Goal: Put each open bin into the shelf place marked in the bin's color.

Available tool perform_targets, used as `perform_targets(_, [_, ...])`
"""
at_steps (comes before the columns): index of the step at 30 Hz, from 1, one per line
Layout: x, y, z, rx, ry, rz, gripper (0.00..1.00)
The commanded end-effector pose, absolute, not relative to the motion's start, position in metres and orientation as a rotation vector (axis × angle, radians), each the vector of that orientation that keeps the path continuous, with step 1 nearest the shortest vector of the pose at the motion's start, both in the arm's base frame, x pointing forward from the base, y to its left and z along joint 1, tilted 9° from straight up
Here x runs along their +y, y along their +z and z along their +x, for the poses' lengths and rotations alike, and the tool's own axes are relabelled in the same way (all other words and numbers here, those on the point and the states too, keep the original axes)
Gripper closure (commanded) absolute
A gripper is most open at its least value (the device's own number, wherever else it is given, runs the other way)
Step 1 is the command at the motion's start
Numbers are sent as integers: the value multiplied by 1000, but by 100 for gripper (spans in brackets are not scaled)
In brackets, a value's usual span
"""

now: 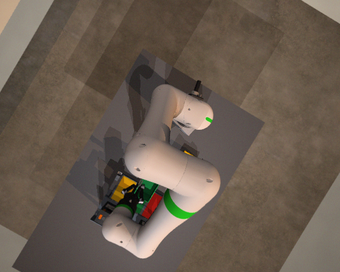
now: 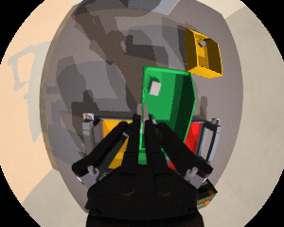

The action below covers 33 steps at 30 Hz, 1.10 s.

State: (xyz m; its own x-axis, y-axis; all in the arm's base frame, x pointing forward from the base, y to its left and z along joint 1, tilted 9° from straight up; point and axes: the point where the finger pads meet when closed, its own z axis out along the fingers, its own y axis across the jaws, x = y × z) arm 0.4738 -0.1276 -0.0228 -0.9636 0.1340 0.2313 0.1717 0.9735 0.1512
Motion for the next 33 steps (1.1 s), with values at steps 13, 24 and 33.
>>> perform_targets(13, [-131,-22,491,-2901,-250,-228,100])
perform_targets(24, [-133,-22,501,-2901,-250,-228,100])
perform_targets(33, [-134,-22,506,-2901,-250,-228,100])
